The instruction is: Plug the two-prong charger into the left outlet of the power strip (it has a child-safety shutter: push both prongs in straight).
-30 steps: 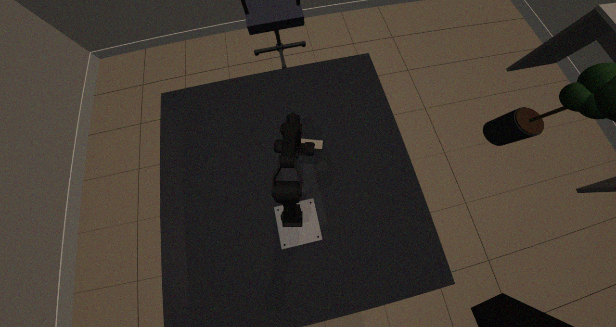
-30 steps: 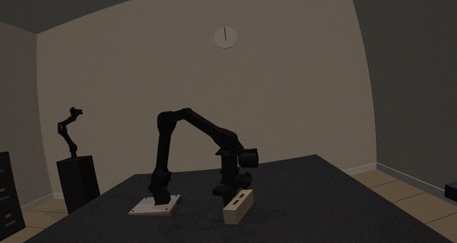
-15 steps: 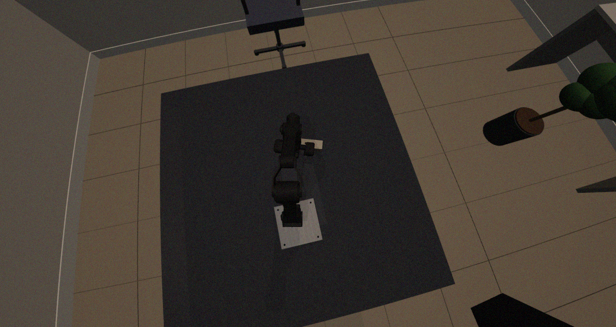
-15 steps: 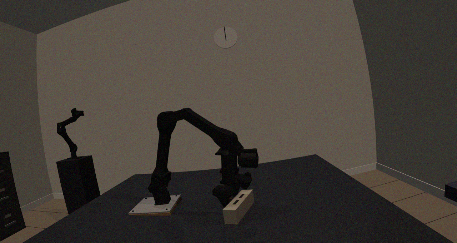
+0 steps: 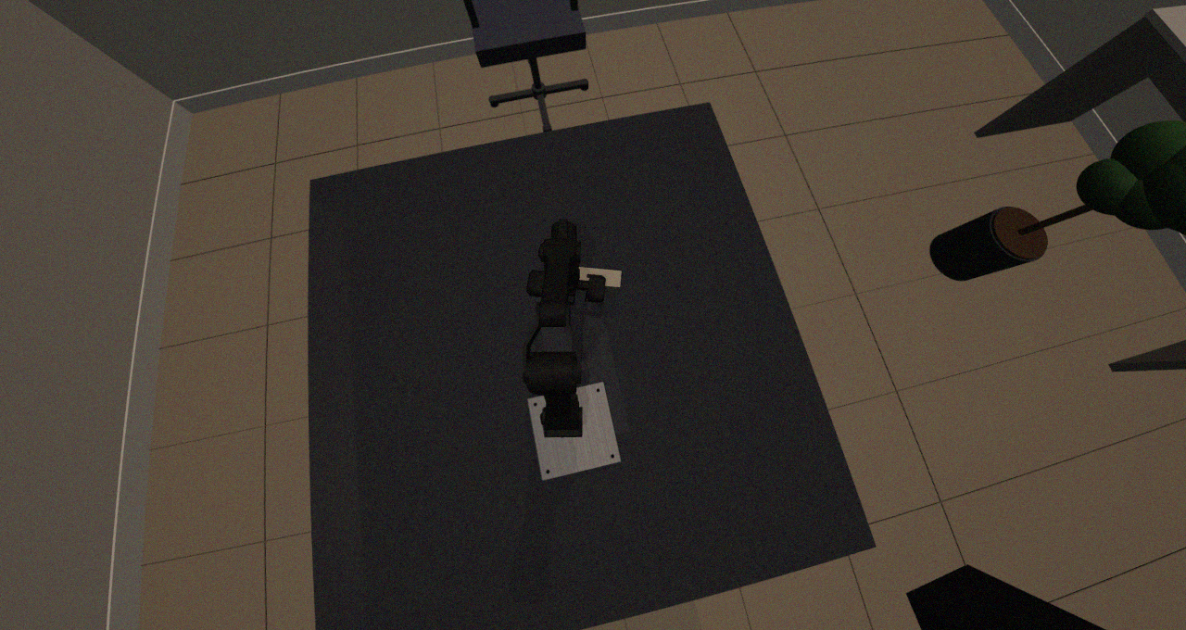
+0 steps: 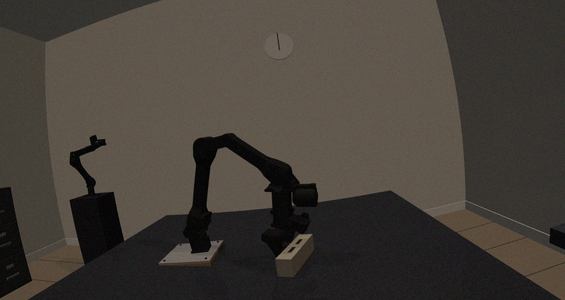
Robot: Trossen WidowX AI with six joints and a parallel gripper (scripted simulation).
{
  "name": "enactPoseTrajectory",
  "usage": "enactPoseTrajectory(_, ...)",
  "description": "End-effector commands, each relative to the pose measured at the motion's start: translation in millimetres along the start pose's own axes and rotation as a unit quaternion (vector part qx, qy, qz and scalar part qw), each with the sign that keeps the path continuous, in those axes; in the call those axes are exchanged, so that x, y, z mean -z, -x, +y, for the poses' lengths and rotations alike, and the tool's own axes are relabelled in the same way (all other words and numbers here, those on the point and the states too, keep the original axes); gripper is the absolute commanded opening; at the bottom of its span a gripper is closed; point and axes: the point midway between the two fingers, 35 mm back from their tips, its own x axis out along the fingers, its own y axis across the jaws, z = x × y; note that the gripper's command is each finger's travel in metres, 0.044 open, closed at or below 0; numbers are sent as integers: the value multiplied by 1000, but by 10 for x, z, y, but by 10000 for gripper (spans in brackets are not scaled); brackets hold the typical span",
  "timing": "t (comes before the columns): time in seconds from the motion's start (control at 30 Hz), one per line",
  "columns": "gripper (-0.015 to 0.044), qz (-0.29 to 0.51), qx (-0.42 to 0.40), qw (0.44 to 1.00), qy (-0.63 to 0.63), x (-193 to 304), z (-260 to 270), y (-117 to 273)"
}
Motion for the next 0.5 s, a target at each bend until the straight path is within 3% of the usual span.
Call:
enactPoseTrajectory(0.0,440,-3,0,1000,-1,15,0,5)
enactPoseTrajectory(0.47,440,-8,0,1000,-1,55,0,0)
